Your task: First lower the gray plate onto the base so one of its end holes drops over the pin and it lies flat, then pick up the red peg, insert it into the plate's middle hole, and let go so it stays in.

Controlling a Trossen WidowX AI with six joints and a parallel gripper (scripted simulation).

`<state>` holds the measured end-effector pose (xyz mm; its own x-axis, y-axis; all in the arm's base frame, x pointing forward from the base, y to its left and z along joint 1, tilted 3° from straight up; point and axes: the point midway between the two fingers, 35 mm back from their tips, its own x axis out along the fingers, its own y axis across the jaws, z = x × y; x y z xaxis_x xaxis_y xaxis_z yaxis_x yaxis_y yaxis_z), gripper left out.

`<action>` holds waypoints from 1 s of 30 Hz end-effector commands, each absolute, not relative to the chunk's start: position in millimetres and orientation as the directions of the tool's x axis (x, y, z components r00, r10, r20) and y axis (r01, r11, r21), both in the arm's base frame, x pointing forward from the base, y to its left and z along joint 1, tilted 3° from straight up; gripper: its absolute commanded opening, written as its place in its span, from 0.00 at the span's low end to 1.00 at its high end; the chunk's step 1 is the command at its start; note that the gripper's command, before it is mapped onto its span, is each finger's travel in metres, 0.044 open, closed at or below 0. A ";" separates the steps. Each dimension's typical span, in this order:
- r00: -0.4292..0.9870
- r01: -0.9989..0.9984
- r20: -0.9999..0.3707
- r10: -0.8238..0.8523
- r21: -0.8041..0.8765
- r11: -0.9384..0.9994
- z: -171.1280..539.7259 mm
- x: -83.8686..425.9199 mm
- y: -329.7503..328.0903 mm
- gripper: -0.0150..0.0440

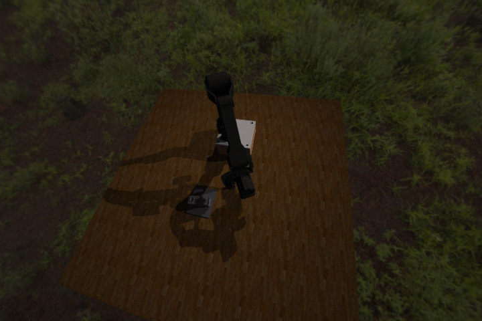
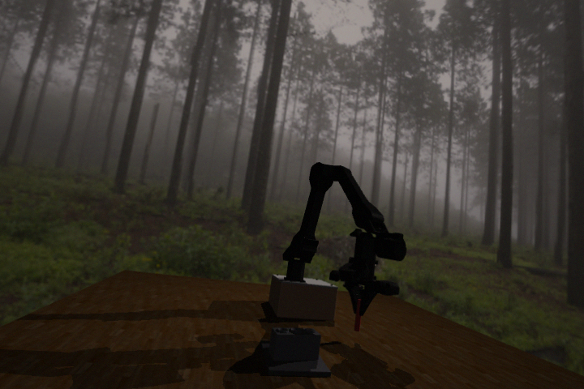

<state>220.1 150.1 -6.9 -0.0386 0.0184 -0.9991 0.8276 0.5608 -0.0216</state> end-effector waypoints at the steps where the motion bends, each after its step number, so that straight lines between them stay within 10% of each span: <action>1: -0.036 0.826 -0.999 0.025 -0.016 0.563 5.1 222.7 151.9 0.25; 30: -0.026 0.836 -0.999 0.018 -0.012 0.549 37.3 258.7 128.5 0.25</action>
<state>251.2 133.0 36.7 -0.0347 0.0207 -0.9992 0.8343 0.5510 -0.0176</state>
